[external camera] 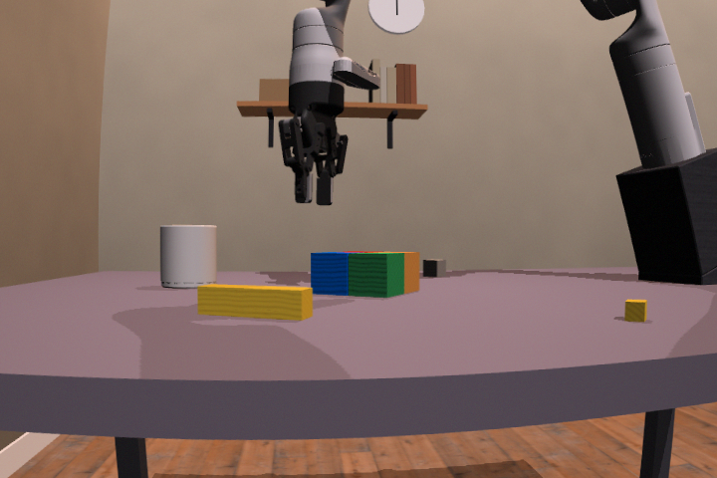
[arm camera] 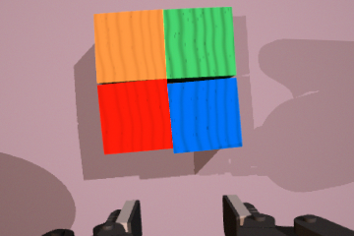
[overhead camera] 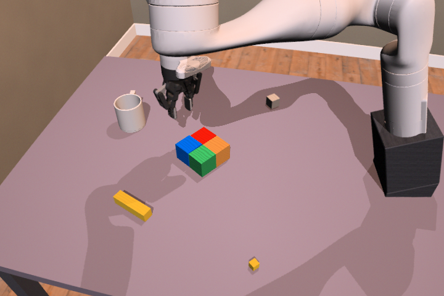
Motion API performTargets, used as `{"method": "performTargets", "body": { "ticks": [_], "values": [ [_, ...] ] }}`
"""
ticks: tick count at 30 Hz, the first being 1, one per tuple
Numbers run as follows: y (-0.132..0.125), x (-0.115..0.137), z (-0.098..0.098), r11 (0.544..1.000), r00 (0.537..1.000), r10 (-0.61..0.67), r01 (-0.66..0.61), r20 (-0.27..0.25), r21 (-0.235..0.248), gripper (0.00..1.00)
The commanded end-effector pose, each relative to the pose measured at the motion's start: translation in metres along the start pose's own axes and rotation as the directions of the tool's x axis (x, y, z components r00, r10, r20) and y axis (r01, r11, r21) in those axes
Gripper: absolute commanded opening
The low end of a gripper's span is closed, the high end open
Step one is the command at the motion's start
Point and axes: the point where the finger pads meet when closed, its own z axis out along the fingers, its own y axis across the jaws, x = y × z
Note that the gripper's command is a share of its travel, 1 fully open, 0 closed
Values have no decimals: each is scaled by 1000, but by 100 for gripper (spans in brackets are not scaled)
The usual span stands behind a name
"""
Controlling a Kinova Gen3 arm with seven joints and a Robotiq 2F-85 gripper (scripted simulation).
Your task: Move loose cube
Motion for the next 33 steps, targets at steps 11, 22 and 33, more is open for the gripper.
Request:
{"method": "performTargets", "body": {
  "ticks": [11, 22, 33],
  "values": [
    [-1, -1, 3, 1000, 1000, -16, 16, -5, 1, 53],
    [-1, -1, 17, 1000, 1000, -16, 16, -5, 1, 53],
    [-1, 0, 42, 1000, 1000, -16, 16, -5, 1, 53]
  ]
}}
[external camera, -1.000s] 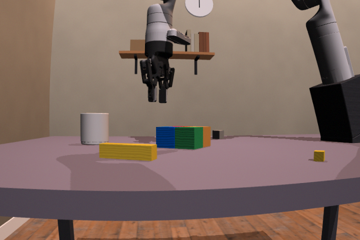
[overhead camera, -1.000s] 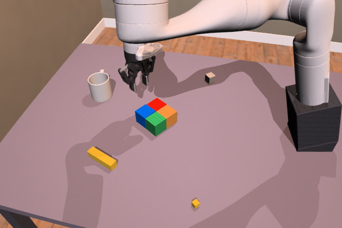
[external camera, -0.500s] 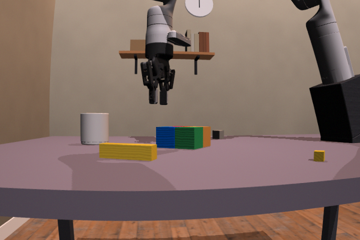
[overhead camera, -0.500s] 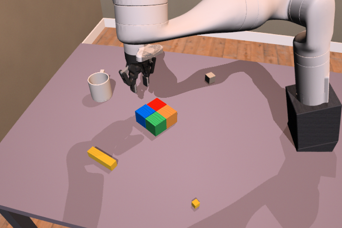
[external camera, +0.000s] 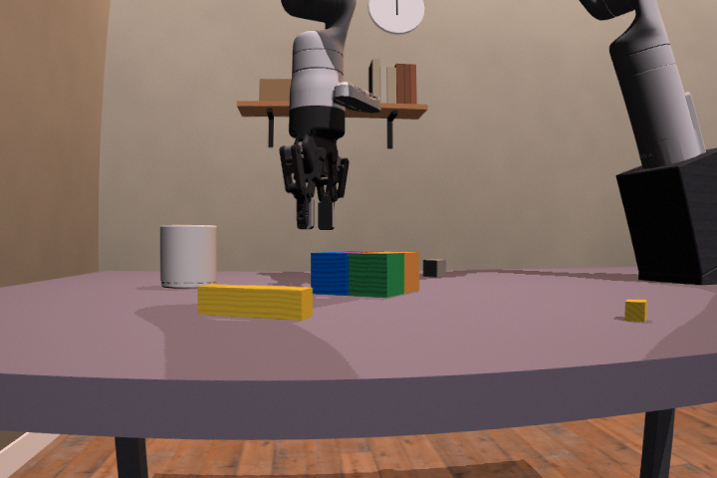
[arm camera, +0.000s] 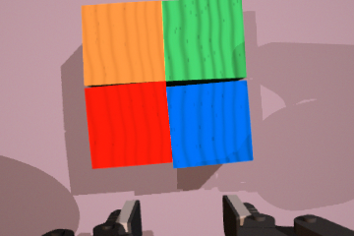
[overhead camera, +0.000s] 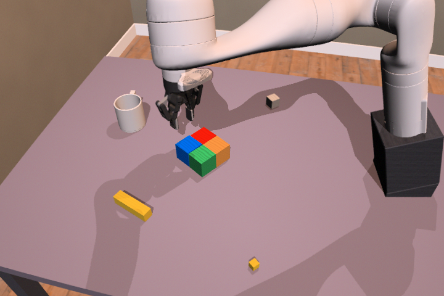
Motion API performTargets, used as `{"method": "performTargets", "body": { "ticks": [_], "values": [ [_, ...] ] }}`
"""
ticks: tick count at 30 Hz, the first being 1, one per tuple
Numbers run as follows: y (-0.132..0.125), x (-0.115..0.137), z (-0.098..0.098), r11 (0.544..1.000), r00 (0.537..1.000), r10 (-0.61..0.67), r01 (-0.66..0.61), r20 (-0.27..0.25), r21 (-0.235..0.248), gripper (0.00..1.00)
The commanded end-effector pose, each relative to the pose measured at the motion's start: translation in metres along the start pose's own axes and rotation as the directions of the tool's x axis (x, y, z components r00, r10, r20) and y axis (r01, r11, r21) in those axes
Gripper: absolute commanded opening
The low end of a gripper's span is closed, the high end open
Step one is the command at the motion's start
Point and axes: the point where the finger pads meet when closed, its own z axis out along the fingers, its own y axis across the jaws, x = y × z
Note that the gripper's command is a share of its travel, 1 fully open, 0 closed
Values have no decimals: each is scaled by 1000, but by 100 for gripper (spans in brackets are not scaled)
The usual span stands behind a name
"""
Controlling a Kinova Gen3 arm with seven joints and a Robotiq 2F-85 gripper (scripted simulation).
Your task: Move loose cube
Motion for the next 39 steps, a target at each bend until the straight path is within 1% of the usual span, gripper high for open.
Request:
{"method": "performTargets", "body": {
  "ticks": [1, 12, 14, 21, 28, 39],
  "values": [
    [-2, -4, 11, 1000, 1000, -11, 10, 9, 4, 53],
    [-2, -4, 42, 1000, 1000, -10, 10, 9, 4, 53],
    [-2, -4, 42, 1000, 1000, -10, 10, 9, 4, 53],
    [-3, -4, 55, 1000, 1000, -10, 10, 9, 4, 53],
    [-3, -4, 60, 1000, 1000, -10, 10, 9, 4, 53],
    [-3, -4, 60, 1000, 1000, -10, 10, 9, 4, 53]
  ]
}}
